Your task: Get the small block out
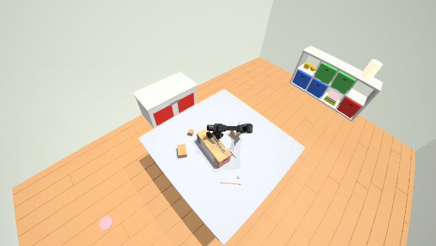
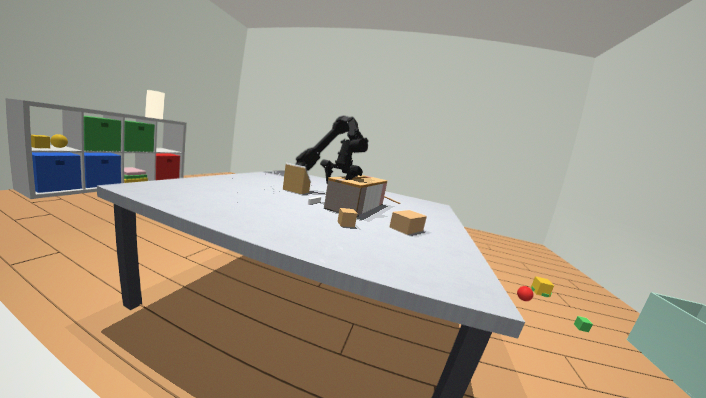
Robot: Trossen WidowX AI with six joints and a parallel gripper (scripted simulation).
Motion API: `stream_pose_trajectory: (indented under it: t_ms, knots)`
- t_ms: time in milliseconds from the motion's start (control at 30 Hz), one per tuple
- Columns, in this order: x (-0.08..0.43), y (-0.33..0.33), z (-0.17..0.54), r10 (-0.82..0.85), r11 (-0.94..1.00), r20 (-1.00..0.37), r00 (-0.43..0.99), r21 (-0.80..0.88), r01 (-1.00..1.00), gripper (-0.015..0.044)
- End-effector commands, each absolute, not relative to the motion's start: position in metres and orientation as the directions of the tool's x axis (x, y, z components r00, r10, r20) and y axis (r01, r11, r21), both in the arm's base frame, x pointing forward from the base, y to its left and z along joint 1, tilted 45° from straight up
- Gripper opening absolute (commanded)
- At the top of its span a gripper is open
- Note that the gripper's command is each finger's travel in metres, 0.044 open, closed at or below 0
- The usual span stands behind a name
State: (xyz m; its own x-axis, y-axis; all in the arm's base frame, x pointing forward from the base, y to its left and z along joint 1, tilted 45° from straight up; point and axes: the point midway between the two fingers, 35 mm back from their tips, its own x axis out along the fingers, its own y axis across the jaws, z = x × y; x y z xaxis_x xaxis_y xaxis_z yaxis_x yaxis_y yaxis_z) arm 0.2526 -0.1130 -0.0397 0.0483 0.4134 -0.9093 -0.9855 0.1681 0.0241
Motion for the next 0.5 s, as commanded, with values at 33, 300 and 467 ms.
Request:
stream_pose_trajectory:
  t_ms: [33, 300, 467]
  knots:
    - [0.251, -0.116, -0.046, 0.414, 0.163, -0.909, 0.041, 0.030, -0.986, 0.0400]
    - [0.250, -0.122, -0.052, 0.413, 0.163, -0.910, 0.041, 0.030, -0.986, 0.0400]
    - [0.250, -0.135, -0.043, 0.412, 0.164, -0.910, 0.042, 0.029, -0.986, 0.0400]
